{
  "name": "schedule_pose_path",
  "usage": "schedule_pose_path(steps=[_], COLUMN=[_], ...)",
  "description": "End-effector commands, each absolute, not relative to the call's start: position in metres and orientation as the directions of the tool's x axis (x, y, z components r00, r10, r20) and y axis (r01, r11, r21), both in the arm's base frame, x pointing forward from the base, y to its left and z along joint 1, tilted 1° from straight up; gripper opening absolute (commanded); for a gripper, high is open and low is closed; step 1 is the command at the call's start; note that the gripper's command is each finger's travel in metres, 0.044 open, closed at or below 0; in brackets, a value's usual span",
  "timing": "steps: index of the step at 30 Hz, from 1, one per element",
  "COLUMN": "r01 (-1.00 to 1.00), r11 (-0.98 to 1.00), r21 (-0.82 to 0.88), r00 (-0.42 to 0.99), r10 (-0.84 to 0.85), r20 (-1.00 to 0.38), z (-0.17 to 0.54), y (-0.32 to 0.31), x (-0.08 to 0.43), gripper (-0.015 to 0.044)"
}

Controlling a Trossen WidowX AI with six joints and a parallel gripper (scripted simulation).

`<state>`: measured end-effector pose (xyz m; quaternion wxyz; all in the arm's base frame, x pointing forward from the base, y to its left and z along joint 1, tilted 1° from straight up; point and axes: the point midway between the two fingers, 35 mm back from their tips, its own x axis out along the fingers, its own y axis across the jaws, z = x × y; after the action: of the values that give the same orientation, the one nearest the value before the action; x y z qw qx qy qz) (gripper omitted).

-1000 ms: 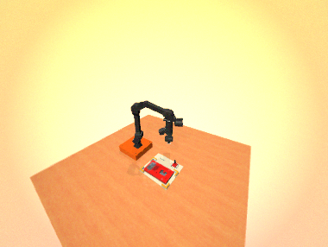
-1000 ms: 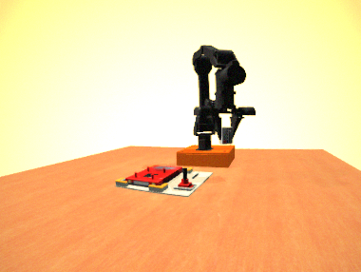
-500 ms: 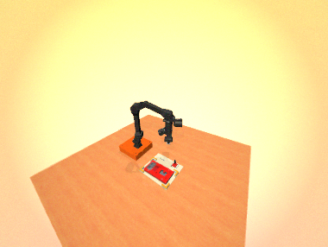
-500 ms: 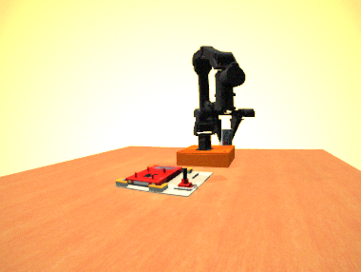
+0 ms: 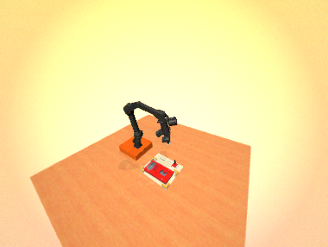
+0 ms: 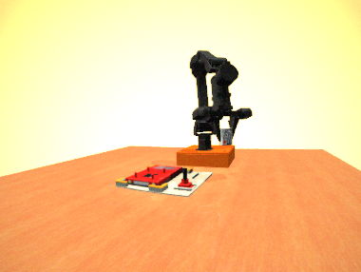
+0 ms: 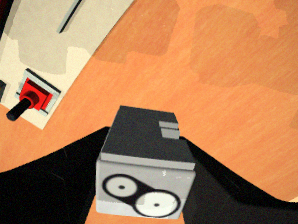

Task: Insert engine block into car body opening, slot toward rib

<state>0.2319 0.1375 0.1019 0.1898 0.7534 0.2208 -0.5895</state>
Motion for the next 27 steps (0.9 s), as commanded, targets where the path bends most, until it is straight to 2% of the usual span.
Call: schedule_pose_path(steps=[1, 13, 27], r01=[0.561, 0.562, 0.562], r11=[-0.827, -0.827, -0.827], r21=[0.022, 0.024, 0.024], r00=[0.297, 0.567, 0.570], r10=[0.177, 0.364, 0.366], r20=[-0.938, -0.739, -0.735], z=[0.101, 0.095, 0.067], y=[0.135, 0.129, 0.127], x=[0.228, 0.218, 0.218], gripper=[0.0000, 0.0000, 0.0000])
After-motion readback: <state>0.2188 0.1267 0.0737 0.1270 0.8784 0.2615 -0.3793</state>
